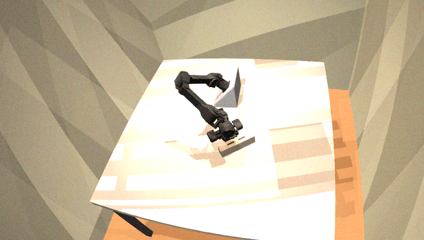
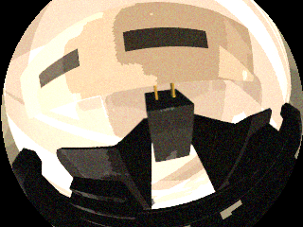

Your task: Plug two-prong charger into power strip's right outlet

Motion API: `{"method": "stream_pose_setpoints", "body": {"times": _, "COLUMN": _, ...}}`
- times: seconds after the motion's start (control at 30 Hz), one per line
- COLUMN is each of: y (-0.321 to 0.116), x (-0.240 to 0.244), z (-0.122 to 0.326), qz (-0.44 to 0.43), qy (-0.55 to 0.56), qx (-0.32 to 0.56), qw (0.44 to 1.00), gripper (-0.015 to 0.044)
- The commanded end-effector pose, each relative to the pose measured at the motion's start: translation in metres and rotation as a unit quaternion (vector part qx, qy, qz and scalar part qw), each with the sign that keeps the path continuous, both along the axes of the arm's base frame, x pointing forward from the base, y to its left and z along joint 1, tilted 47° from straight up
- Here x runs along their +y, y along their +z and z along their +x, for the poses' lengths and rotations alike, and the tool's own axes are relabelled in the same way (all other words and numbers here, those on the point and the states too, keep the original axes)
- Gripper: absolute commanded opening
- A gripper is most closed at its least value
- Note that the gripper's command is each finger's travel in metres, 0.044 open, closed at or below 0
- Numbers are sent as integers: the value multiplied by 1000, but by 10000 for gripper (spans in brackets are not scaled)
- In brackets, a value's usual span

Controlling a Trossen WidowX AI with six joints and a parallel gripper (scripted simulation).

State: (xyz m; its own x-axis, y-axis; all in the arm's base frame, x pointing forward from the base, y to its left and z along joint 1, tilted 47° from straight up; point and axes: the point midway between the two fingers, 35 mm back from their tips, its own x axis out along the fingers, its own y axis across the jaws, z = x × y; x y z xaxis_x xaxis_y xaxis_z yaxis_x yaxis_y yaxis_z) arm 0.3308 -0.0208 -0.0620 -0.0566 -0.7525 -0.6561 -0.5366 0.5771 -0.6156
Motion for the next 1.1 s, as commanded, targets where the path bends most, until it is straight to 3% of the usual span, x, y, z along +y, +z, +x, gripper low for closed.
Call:
{"method": "stream_pose_setpoints", "body": {"times": 0.0, "y": 1, "x": 0, "z": 1, "qz": 0, "qy": -1, "qx": -2, "qw": 1000, "gripper": 0}}
{"method": "stream_pose_setpoints", "body": {"times": 1.07, "y": -2, "x": 3, "z": 8, "qz": 0, "qy": -1, "qx": -2, "qw": 1000, "gripper": 0}}
